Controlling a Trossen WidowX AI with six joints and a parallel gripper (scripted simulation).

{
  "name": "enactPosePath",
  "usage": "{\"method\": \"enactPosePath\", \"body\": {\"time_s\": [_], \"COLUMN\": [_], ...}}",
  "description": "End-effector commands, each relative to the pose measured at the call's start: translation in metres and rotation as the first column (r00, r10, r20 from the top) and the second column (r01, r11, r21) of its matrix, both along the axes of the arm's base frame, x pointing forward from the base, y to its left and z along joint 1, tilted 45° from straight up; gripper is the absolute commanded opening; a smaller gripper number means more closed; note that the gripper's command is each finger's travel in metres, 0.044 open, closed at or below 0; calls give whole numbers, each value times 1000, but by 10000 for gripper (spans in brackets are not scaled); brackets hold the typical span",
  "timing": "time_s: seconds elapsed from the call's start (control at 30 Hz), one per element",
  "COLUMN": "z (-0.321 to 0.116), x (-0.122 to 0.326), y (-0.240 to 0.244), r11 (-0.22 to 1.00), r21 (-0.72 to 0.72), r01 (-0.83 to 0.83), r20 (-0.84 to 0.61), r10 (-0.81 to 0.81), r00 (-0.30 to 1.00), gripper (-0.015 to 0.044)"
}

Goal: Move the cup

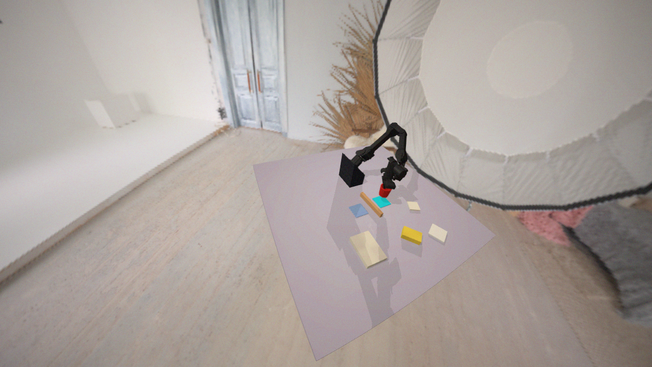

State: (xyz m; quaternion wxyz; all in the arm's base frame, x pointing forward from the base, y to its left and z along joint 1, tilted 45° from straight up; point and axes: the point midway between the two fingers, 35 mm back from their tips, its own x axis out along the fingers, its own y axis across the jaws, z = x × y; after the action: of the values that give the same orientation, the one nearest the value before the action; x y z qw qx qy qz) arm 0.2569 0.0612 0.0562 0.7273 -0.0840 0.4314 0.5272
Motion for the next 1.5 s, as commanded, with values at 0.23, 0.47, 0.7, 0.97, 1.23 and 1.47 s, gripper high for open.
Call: {"method": "enactPosePath", "body": {"time_s": [0.23,0.47,0.7,0.97,1.23,1.47], "z": [-2,-9,-15,-22,-28,-34], "x": [1,2,3,3,4,4], "y": [9,15,22,29,36,42], "r11": [1000,1000,1000,1000,1000,1000], "r21": [6,6,6,6,7,9], "r01": [5,5,5,5,5,5], "r20": [0,0,0,0,0,0], "r10": [-5,-5,-5,-5,-5,-5], "r00": [1000,1000,1000,1000,1000,1000], "gripper": [0,0,0,0,0,0]}}
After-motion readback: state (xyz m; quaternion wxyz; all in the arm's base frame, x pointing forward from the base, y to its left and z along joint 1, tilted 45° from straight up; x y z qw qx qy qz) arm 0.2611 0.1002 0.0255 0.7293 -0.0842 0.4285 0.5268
